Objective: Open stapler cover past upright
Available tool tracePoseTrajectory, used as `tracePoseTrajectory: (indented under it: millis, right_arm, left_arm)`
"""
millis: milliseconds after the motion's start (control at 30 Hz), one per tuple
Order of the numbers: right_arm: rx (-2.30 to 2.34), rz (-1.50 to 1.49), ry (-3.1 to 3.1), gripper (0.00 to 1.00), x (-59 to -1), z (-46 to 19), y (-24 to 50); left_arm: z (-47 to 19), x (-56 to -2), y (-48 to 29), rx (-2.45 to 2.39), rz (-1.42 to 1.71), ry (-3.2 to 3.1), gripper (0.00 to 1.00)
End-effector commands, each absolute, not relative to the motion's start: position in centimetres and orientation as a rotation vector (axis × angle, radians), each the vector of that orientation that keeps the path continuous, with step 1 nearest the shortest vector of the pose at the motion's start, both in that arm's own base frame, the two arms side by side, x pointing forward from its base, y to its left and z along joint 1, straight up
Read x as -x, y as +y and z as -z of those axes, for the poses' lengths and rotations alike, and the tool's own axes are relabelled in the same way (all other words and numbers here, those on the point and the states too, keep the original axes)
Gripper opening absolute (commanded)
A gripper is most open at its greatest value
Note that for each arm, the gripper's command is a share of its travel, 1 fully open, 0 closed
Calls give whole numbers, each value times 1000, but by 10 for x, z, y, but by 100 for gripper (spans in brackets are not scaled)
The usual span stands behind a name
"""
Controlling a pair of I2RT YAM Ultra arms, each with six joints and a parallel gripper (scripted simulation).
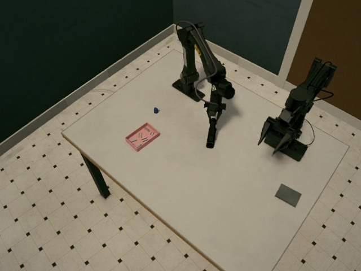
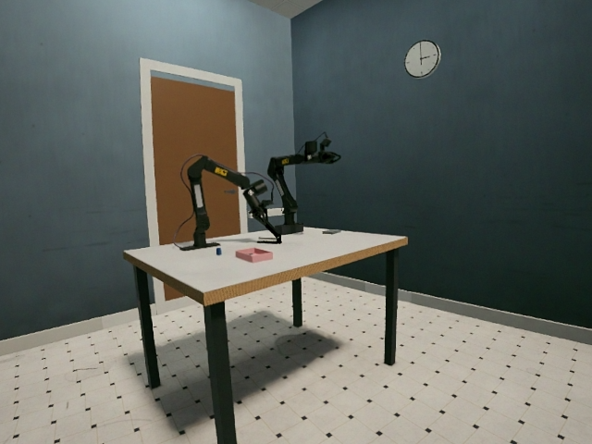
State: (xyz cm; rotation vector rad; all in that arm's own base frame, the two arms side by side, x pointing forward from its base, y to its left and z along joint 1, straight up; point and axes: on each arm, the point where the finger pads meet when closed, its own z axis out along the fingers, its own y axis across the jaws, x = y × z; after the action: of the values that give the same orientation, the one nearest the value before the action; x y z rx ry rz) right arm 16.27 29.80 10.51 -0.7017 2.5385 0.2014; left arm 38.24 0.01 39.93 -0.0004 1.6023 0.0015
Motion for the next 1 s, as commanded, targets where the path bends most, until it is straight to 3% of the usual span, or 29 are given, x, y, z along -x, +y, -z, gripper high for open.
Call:
tracePoseTrajectory:
  millis: [0, 767, 967]
  right_arm:
    - [741, -178, 2603, 22, -163, -112, 299]
    - [809, -91, 2845, 22, -182, -127, 309]
    - [815, -92, 2844, 22, -181, -127, 310]
  left_arm:
    - [-410, -381, 3, 6, -4, 1562, 57]
    - [-412, -381, 2, -3, 1, 1556, 57]
    - [-384, -370, -18, -69, 29, 1667, 57]
